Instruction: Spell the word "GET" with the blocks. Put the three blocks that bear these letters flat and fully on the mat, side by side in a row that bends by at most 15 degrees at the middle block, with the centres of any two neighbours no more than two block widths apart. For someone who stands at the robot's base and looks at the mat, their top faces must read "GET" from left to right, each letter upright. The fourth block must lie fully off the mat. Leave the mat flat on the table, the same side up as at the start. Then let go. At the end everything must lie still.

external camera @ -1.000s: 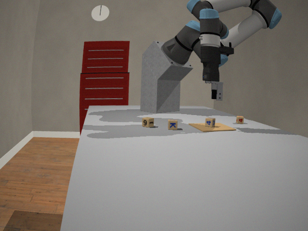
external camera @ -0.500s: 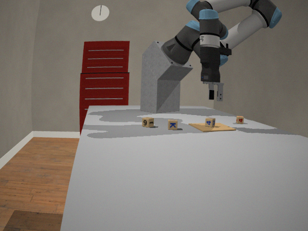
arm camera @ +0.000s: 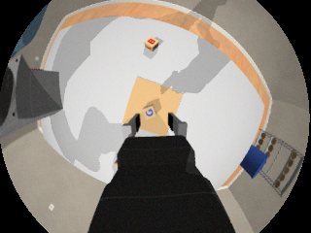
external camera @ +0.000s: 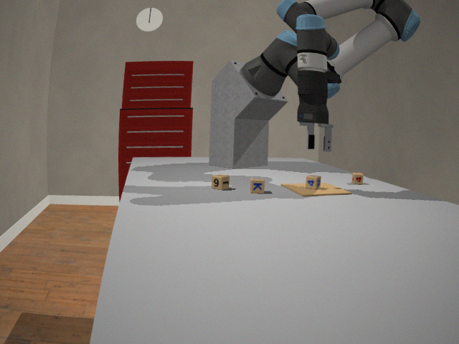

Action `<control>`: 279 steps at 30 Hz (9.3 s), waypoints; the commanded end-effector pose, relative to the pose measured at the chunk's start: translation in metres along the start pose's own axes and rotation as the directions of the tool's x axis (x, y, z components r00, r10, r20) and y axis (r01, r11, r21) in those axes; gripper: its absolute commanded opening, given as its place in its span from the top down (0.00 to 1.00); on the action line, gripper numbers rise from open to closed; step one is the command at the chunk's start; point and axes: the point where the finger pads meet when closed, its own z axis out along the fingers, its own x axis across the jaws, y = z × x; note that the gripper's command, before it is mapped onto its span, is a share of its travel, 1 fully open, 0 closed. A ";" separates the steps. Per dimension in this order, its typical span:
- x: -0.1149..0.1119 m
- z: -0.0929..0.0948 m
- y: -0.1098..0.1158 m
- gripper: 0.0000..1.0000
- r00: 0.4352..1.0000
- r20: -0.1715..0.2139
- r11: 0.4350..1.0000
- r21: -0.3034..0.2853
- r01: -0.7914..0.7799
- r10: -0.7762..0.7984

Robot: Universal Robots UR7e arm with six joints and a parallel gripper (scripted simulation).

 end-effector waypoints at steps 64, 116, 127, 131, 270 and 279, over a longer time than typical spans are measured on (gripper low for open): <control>-0.010 0.004 0.002 0.00 0.949 0.000 0.949 0.003 0.315 -0.315; -0.011 0.041 0.002 0.00 0.949 0.002 0.949 0.002 0.315 -0.315; -0.010 0.054 0.003 0.00 0.949 0.001 0.949 0.001 0.317 -0.317; -0.010 0.055 0.003 0.00 0.948 0.001 0.948 0.000 0.317 -0.317; -0.010 0.094 0.002 0.43 0.949 0.001 0.949 0.001 0.316 -0.316; -0.010 0.094 0.002 0.43 0.949 0.001 0.949 0.001 0.316 -0.316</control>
